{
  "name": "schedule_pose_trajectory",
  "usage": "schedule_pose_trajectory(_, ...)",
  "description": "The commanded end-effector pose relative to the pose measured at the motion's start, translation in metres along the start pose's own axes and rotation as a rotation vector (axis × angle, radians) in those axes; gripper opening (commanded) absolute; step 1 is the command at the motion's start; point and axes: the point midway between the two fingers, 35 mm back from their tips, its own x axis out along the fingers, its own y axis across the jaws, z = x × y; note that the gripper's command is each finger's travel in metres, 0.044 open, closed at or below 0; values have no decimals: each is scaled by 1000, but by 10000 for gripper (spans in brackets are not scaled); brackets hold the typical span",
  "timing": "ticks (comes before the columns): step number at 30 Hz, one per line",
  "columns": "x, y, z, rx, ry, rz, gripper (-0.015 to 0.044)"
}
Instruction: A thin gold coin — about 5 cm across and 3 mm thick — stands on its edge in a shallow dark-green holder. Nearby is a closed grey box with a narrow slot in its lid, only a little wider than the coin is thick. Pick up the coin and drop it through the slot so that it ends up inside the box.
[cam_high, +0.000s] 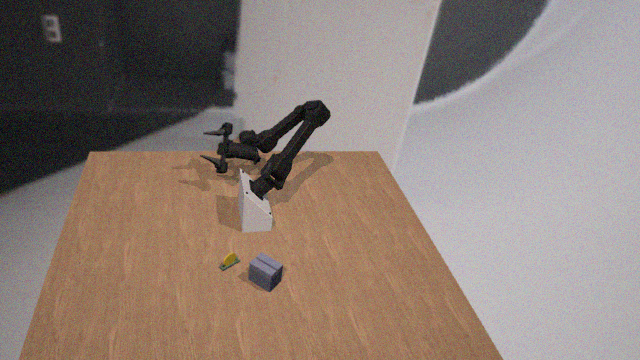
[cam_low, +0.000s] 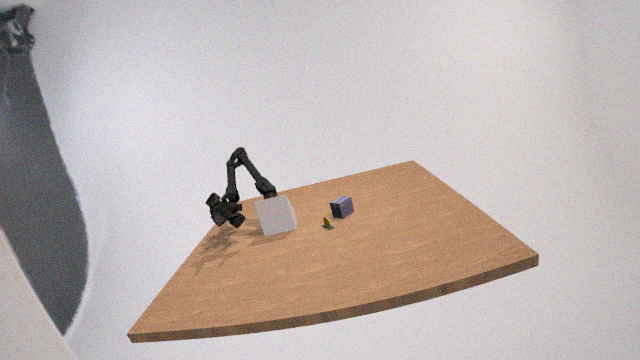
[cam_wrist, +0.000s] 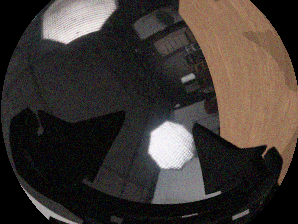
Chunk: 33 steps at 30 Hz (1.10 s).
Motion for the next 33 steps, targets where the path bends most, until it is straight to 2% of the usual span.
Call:
schedule_pose_trajectory(1,1,0,0,1,0,-9,374)
schedule_pose_trajectory(3,12,-3,-3,-19,10,-75,321)
schedule_pose_trajectory(9,46,-9,-33,-446,171,-222,164)
schedule_pose_trajectory(13,68,-22,-56,-644,281,-330,161)
schedule_pose_trajectory(21,92,-39,-94,-1097,531,-400,161)
schedule_pose_trajectory(27,112,-73,-149,-1689,964,-386,161)
schedule_pose_trajectory(33,114,-119,-201,-2170,1479,-240,161)
